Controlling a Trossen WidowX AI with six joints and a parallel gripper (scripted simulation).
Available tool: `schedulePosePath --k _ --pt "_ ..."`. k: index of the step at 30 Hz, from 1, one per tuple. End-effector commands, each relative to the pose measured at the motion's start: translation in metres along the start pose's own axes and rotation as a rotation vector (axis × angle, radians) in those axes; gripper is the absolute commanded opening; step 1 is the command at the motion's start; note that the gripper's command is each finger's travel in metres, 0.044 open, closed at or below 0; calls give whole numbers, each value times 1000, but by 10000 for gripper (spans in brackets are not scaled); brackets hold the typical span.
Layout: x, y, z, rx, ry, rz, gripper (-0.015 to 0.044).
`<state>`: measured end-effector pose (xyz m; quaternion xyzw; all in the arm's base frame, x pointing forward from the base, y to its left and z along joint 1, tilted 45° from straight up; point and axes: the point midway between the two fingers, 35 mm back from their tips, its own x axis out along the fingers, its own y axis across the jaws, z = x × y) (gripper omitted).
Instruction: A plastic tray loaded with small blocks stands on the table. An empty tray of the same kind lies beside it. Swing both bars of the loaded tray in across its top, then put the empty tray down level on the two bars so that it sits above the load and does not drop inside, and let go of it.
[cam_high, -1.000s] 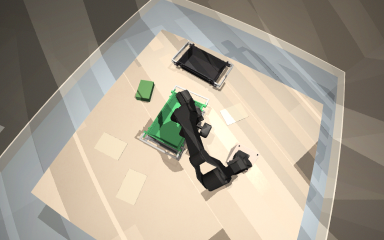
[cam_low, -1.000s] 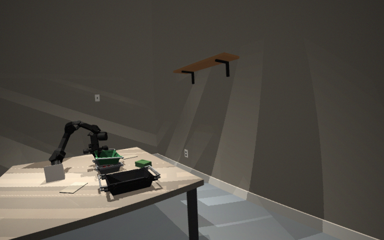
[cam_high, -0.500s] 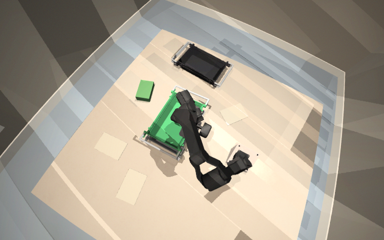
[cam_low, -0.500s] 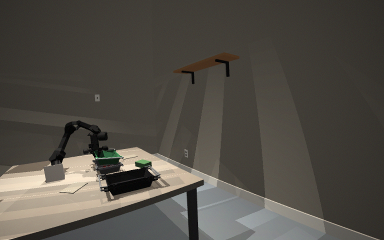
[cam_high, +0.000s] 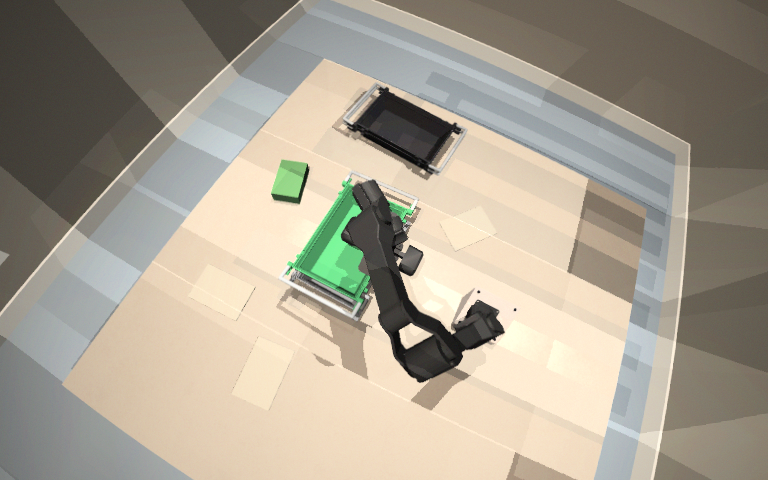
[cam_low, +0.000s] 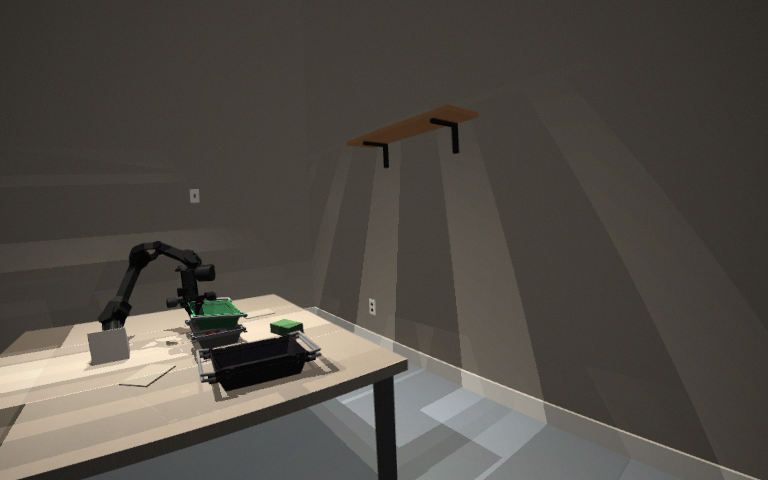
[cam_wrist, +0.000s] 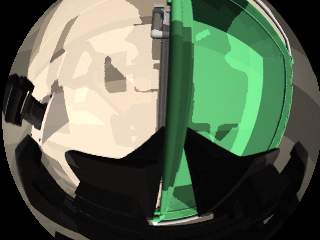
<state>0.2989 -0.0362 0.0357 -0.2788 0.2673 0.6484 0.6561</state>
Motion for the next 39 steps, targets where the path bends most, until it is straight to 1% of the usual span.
schedulePosePath --k 1,5,14,39 --pt "4 3 2 -4 -3 19 0" --pt "1 0 0 0 0 2 0" --pt "13 5 6 -4 -4 19 0" --pt "13 5 6 -4 -4 19 0"
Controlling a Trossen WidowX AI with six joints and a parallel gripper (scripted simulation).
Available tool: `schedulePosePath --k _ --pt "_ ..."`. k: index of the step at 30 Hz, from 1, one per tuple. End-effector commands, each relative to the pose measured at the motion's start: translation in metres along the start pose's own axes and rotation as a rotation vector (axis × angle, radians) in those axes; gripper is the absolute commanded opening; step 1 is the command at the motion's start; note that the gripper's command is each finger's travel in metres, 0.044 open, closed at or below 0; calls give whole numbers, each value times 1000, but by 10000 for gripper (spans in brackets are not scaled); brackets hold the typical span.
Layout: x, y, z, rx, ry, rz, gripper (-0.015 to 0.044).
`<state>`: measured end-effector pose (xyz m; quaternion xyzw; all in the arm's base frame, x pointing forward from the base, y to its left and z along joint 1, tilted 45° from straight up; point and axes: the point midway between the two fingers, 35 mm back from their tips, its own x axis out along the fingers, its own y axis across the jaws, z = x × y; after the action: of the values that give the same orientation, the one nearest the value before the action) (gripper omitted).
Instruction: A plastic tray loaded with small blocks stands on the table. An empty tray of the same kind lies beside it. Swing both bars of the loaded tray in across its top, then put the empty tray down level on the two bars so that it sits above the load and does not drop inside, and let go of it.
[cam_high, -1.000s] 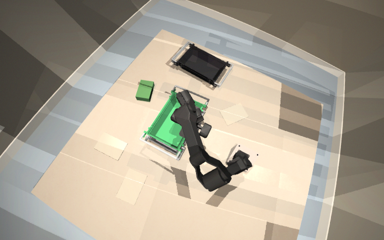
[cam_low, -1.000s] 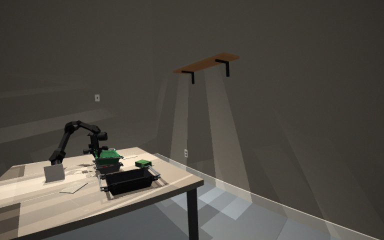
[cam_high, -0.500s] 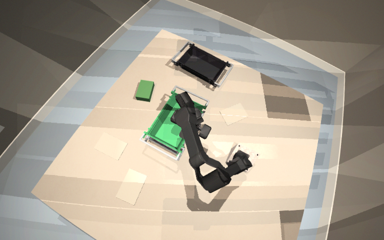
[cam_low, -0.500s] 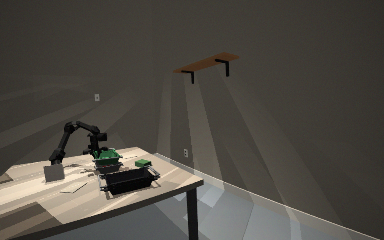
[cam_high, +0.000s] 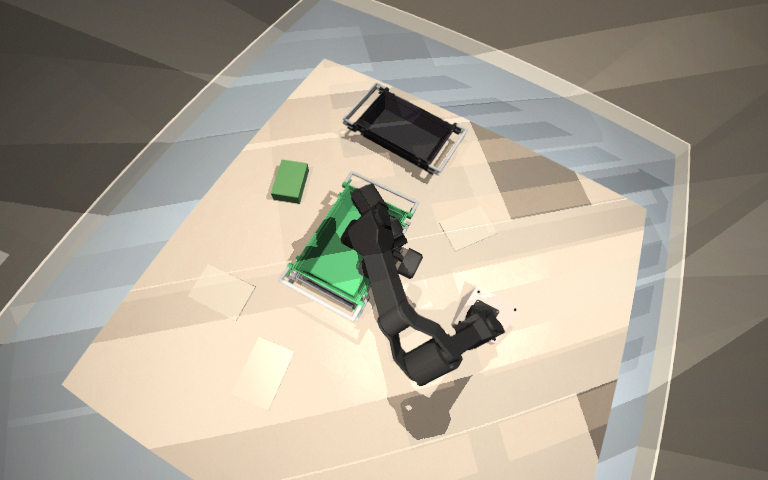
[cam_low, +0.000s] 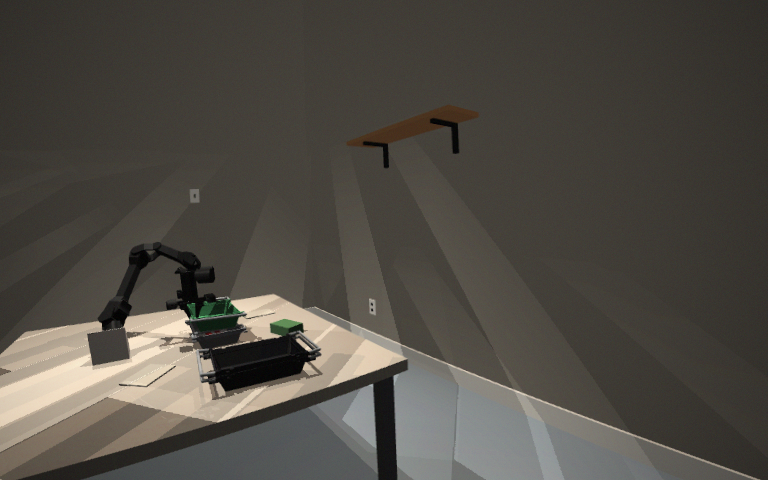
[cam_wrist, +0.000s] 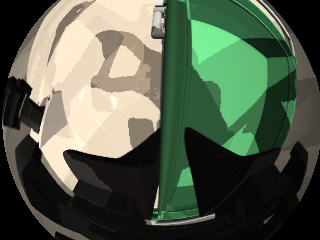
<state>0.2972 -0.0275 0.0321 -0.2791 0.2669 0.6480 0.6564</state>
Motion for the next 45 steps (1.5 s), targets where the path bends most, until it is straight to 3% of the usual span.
schedulePosePath --k 1,41,45 --pt "4 4 2 -3 -4 20 0" --pt "4 4 2 -3 -4 20 0" --pt "4 4 2 -3 -4 20 59"
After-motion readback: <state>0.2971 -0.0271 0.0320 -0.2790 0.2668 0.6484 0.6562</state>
